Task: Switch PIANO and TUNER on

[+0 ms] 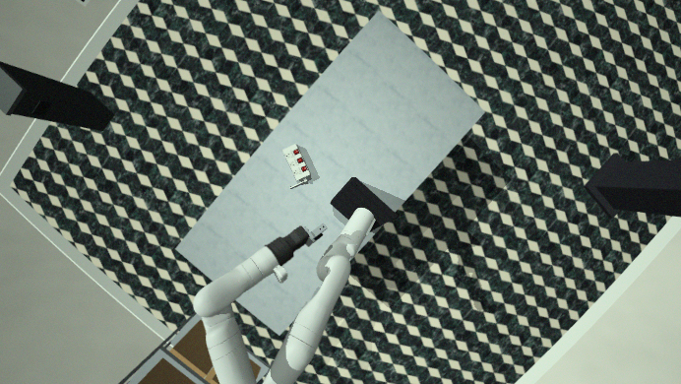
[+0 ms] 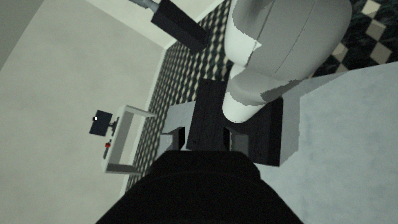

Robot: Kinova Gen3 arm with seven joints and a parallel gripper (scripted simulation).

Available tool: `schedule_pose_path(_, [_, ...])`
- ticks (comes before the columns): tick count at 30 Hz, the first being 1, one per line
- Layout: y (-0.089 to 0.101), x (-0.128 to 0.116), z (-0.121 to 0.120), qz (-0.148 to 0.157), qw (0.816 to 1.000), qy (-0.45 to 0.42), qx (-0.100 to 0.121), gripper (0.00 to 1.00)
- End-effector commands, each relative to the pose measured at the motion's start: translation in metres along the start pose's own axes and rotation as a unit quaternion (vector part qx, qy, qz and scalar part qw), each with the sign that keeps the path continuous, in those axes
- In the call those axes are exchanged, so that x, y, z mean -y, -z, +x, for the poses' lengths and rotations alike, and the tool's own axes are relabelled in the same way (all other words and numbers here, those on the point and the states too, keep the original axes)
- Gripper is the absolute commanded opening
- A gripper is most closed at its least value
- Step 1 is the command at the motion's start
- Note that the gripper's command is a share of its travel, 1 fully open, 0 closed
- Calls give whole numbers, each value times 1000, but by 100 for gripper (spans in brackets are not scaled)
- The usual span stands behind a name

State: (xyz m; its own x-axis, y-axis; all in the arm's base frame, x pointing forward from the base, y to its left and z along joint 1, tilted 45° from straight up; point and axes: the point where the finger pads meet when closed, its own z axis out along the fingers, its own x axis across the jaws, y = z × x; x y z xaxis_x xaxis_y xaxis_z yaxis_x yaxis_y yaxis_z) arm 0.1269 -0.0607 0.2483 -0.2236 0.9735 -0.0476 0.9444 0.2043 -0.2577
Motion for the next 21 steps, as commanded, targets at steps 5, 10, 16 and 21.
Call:
schedule_pose_path(5, [0,0,0,0,1000,0,0,100])
schedule_pose_path(10, [0,0,0,0,1000,0,0,100])
schedule_pose_path(16, [0,0,0,0,1000,0,0,100])
schedule_pose_path(21, [0,-1,1,0,1000,-2,-2,100])
